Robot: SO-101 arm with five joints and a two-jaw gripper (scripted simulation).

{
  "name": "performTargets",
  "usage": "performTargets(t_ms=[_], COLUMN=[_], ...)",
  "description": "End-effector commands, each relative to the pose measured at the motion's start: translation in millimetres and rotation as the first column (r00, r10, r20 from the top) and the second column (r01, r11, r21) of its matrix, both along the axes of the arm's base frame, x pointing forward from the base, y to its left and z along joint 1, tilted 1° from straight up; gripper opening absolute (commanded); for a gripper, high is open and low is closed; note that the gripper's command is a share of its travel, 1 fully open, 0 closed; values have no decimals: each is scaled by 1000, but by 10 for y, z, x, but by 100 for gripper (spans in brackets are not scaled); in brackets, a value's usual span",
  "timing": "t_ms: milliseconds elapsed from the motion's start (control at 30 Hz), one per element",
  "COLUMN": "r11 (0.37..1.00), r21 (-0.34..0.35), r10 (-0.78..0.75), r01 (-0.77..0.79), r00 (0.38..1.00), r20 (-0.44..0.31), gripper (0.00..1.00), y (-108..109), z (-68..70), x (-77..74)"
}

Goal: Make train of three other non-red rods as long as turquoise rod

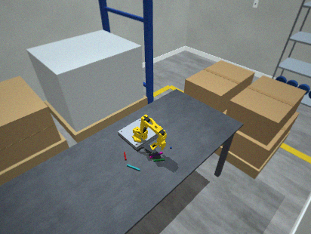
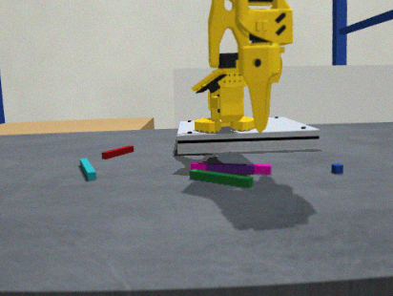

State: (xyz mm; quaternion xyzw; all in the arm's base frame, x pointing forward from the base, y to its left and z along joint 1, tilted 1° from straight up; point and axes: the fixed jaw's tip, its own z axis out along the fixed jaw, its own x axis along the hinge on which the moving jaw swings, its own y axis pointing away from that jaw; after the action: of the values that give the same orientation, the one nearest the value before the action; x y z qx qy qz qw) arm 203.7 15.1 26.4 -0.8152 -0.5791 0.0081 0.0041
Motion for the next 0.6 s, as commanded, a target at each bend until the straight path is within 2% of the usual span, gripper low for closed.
performTargets(t_ms=[0,133,367,433,567], r11=[1000,1000,998,998,997], r21=[3,6,11,11,12], r10=[7,17,53,53,74], r01=[-7,-17,-56,-56,-80], r00=[1000,998,981,981,962], r20=[27,61,186,186,263], gripper=[17,17,17,17,17], y=[-3,3,13,13,11], z=[68,200,613,613,804], x=[23,-12,-216,-216,-390])
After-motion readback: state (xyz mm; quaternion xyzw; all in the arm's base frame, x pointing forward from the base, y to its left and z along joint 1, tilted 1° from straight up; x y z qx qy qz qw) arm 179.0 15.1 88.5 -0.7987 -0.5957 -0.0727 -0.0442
